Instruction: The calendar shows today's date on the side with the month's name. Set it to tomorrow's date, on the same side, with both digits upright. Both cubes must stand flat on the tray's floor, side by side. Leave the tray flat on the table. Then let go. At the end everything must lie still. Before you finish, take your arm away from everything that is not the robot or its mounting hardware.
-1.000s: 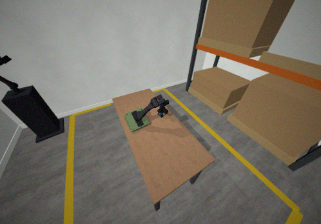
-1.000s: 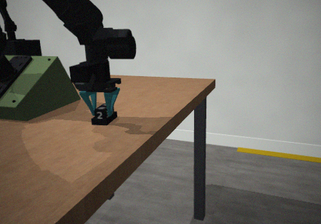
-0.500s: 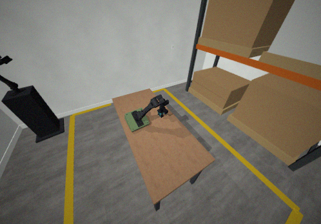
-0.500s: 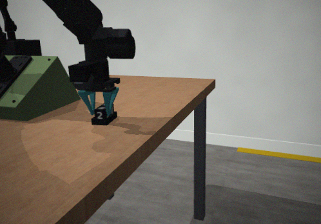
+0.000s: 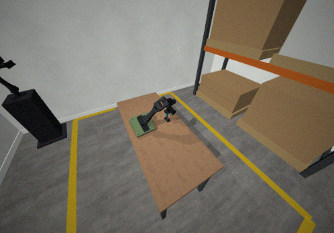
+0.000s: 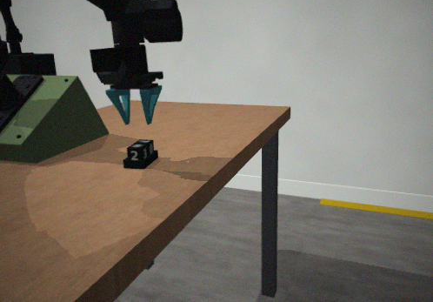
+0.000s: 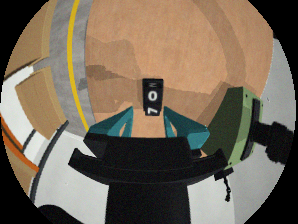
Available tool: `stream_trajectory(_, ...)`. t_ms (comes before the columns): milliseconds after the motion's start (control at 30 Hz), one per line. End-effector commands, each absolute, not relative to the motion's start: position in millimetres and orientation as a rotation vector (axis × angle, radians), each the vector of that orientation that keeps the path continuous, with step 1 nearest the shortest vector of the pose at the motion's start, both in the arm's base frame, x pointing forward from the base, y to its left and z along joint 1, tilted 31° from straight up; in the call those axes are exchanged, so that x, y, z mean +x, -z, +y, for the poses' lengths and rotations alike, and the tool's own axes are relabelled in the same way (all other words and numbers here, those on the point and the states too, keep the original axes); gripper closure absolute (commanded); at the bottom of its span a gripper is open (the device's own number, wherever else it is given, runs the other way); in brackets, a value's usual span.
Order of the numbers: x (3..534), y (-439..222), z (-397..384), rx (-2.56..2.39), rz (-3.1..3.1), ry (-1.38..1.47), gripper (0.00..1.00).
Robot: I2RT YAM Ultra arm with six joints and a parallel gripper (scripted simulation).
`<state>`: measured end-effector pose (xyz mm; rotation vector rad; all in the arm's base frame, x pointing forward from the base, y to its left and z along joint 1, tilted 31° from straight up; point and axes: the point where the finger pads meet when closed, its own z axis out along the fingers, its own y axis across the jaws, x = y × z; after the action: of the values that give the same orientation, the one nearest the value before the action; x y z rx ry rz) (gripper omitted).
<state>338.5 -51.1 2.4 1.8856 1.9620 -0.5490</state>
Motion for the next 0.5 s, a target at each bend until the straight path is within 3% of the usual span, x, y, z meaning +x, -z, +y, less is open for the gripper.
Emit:
stream_trajectory(0, 334.0, -15.4, -43.5, 1.886, 1.968, 0.572, 0.53)
stream_trajectory(300, 334.3, -24.7, -37.8, 1.887, 1.968, 0.572, 0.53)
stream_trajectory(333, 334.3, -24.7, -37.8, 1.887, 1.968, 0.572, 0.0)
stream_trajectory(467, 334.3, -24.7, -37.8, 1.887, 1.968, 0.572, 0.0)
